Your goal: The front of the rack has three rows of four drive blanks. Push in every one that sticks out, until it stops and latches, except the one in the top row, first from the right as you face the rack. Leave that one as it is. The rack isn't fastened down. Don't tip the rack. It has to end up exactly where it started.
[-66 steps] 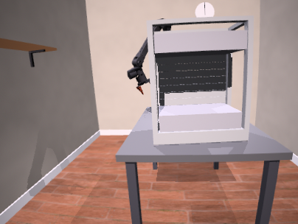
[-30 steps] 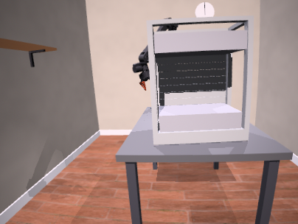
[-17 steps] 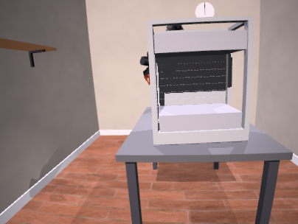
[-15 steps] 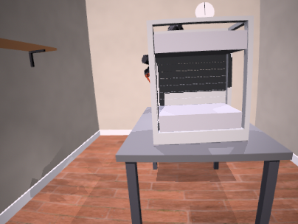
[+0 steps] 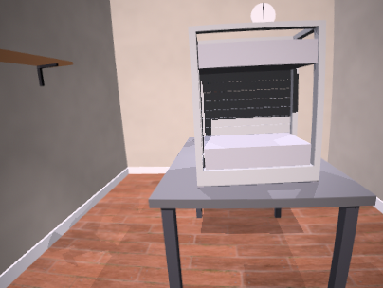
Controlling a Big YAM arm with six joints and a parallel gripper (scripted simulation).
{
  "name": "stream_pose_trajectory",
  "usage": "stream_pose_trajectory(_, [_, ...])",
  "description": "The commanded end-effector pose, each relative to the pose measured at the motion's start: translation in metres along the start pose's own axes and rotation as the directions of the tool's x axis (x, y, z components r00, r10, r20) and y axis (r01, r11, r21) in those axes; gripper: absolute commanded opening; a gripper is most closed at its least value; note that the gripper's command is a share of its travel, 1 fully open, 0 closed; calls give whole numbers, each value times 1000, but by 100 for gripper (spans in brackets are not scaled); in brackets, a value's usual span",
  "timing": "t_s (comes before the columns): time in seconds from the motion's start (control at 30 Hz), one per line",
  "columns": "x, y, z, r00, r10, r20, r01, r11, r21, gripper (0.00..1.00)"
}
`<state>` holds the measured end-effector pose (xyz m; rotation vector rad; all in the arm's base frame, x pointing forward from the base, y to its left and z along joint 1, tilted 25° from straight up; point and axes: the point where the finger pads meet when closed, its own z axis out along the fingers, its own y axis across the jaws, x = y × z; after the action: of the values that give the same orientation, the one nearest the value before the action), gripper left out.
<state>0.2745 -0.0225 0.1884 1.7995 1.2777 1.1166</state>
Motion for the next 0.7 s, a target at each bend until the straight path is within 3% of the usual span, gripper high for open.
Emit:
stream_pose_trajectory(0.0, [26, 7, -6, 998, -42, -56, 36, 994, -106, 100])
stream_pose_trajectory(0.17, [55, 14, -16, 983, -158, -93, 132, 961, -241, 100])
stream_pose_trajectory(0.27, [60, 12, -14, 978, -185, -94, 157, 955, -251, 100])
stream_pose_trajectory(0.3, [66, 13, -16, 973, -207, -99, 173, 945, -278, 100])
stream_pose_trajectory(0.5, [105, 22, -30, 934, -337, -121, 252, 857, -449, 100])
stream_pose_trajectory(0.67, [128, 28, -39, 899, -421, -120, 292, 781, -552, 100])
